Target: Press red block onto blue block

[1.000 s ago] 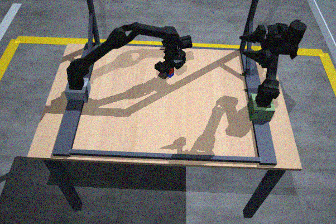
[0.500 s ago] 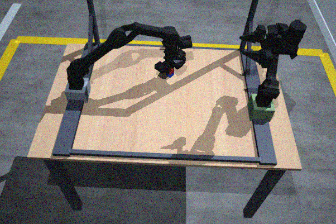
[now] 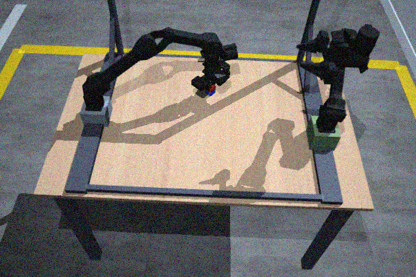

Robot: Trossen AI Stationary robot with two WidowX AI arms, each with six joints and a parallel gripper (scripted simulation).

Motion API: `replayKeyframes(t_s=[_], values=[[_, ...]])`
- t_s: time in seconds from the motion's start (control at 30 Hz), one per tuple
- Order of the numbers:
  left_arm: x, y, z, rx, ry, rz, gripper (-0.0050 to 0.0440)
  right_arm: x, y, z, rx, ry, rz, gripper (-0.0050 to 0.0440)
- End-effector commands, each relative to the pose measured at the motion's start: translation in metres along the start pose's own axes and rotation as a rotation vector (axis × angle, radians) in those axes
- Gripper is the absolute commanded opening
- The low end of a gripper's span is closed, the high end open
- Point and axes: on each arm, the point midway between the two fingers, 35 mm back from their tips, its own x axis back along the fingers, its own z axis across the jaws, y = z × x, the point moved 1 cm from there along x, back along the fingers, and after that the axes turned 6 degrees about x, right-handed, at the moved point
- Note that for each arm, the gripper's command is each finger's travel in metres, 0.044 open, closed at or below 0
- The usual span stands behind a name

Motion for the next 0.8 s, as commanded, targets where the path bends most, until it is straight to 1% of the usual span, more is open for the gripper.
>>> replayKeyframes(t_s=[0.0,0.77], values=[[-0.0001,0.0022,0.0014,-0.004,0.000,0.000,0.0400,0.0138,0.0024,0.0050,0.001,0.027,-0.022,-0.0050],[-0.0001,0.0022,0.0014,-0.004,0.000,0.000,0.0400,0.0089,0.0017,0.0039,0.002,0.017,-0.015,-0.0050]])
